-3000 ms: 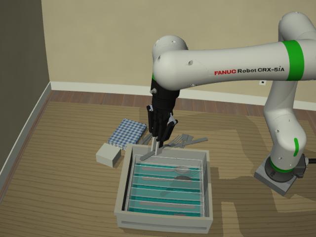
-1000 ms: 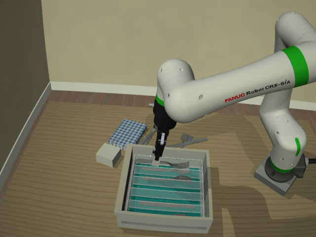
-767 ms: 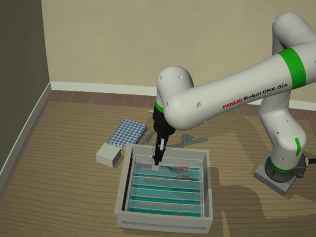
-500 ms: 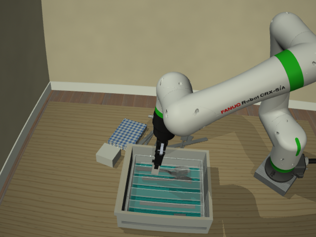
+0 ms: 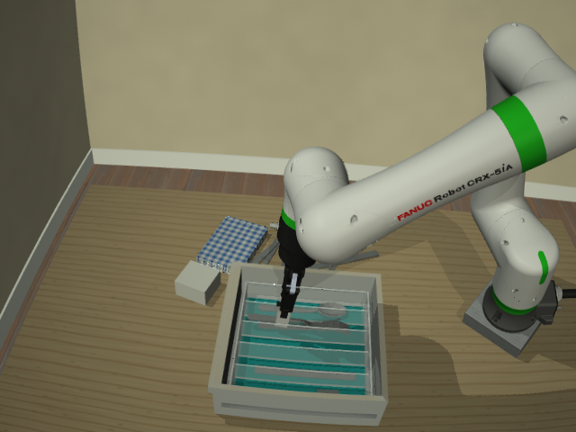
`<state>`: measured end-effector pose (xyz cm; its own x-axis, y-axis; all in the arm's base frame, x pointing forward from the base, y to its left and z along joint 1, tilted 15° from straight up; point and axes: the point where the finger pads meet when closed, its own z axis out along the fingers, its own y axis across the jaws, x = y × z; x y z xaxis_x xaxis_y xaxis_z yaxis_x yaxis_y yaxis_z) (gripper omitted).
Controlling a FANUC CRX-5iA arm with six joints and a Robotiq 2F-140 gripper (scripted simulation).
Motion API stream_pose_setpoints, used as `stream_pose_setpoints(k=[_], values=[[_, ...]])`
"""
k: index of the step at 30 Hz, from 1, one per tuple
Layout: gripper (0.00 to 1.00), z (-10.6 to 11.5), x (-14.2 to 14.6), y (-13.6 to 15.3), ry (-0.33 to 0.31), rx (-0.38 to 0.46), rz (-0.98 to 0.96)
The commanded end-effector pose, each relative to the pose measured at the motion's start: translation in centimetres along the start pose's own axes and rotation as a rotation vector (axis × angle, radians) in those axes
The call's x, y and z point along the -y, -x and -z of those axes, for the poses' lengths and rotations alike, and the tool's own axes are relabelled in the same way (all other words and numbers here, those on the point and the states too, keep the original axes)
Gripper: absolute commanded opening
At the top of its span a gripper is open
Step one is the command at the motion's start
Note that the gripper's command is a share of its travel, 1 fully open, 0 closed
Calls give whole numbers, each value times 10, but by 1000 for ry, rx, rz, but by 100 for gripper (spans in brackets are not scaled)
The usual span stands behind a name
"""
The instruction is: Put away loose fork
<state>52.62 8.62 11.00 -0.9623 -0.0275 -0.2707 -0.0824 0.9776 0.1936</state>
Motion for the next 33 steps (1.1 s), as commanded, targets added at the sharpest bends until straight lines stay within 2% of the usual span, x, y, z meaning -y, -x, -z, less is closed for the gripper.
stream_pose_setpoints(k=[1,33], values=[[4,-4,0,0,0,0,0],[4,-7,0,-1,0,0,0]])
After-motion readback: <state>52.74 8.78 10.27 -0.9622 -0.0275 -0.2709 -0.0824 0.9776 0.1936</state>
